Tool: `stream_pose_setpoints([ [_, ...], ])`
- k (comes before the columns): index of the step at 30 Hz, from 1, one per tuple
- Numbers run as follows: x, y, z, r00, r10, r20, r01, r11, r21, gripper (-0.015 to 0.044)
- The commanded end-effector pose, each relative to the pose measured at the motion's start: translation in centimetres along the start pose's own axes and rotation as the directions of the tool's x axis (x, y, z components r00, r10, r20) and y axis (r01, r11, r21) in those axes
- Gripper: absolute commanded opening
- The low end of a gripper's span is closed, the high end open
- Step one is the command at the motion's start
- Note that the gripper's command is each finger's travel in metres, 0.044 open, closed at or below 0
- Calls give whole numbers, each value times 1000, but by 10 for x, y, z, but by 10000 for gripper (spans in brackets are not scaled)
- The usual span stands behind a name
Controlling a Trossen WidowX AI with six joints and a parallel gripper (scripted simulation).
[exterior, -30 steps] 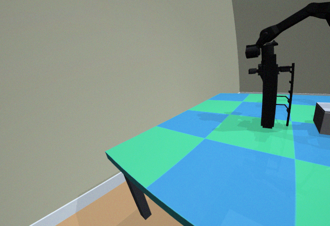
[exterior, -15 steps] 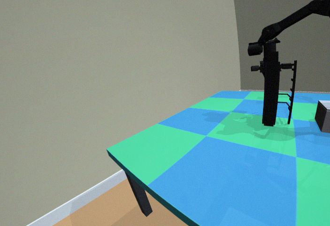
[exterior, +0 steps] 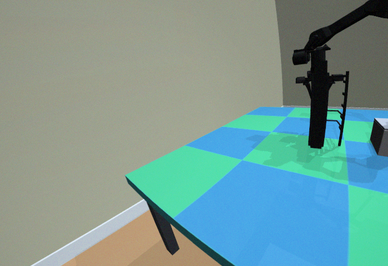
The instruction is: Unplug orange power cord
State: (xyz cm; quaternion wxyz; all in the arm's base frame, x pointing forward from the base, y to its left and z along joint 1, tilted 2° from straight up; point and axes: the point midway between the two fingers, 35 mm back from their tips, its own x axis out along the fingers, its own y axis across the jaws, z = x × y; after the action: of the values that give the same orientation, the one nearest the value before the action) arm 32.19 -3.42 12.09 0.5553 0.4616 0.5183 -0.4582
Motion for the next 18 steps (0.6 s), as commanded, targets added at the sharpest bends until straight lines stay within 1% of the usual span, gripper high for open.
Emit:
stream_pose_setpoints([
  [1, -1, 1, 2, 1000, 3, 4, -3, 1000, 3, 394],
  [3, -3, 1, 13, 1000, 3, 5, -3, 1000, 3, 440],
  [8, -13, 0, 57, 1000, 3, 9, -3, 1000, 3, 440],
  [18, -13, 0, 59, 1000, 3, 10, -3, 1000, 3, 440],
])
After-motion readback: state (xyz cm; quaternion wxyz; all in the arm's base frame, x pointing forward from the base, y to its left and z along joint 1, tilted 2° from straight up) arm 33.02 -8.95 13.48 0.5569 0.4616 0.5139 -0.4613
